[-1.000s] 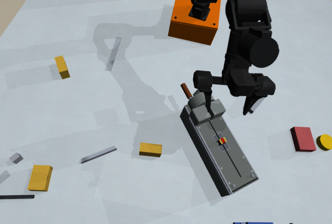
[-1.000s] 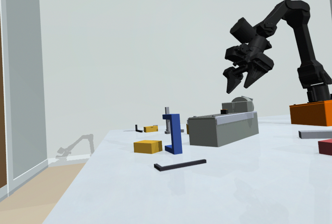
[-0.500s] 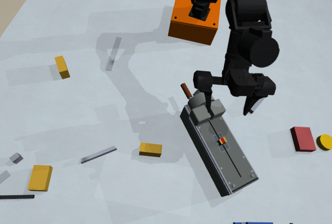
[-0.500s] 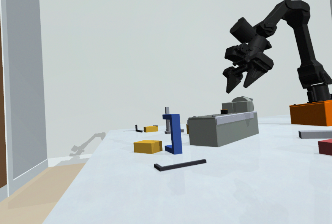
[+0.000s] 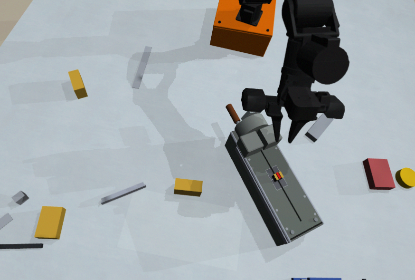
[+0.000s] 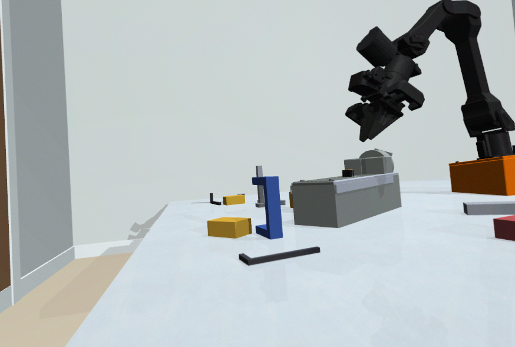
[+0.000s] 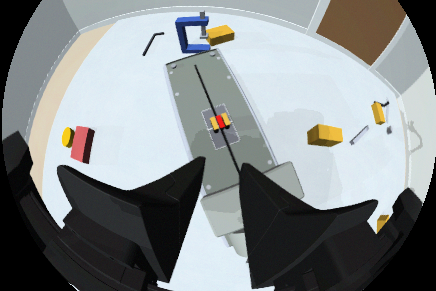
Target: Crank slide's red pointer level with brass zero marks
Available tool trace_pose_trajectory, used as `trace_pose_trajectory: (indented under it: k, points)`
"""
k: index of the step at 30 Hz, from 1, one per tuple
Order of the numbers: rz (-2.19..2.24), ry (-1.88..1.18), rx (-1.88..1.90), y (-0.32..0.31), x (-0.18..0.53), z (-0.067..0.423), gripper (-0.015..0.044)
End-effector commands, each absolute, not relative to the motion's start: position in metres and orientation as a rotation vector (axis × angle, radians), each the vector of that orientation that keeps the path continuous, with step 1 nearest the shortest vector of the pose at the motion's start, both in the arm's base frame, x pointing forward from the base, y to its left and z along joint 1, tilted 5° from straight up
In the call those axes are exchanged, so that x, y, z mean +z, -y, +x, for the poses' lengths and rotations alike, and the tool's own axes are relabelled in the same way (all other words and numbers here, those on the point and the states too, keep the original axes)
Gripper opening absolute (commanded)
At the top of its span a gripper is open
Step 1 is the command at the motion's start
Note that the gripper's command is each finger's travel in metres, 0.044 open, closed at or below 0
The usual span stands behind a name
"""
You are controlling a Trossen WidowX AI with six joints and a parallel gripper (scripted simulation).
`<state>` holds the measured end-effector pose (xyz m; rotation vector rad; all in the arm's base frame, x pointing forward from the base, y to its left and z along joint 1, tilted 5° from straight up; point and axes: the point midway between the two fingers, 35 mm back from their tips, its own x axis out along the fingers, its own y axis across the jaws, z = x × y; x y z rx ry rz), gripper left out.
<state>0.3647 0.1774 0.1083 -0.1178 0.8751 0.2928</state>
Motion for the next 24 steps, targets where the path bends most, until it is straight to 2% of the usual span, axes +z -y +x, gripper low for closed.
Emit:
trace_pose_trajectory:
  k: [1,2,19,24]
  points:
    - [-0.113,-0.874,0.29,-0.1773,0.1085,0.365,0.002]
    - [-0.113,-0.874,0.29,-0.1773,0.1085,0.365,0.0]
    - [-0.117,-0.875,0.294,-0.1776,0.1083,0.3647,0.0]
    - [-0.117,-0.875,0.294,-0.1776,0.1083,0.3647,0.0131]
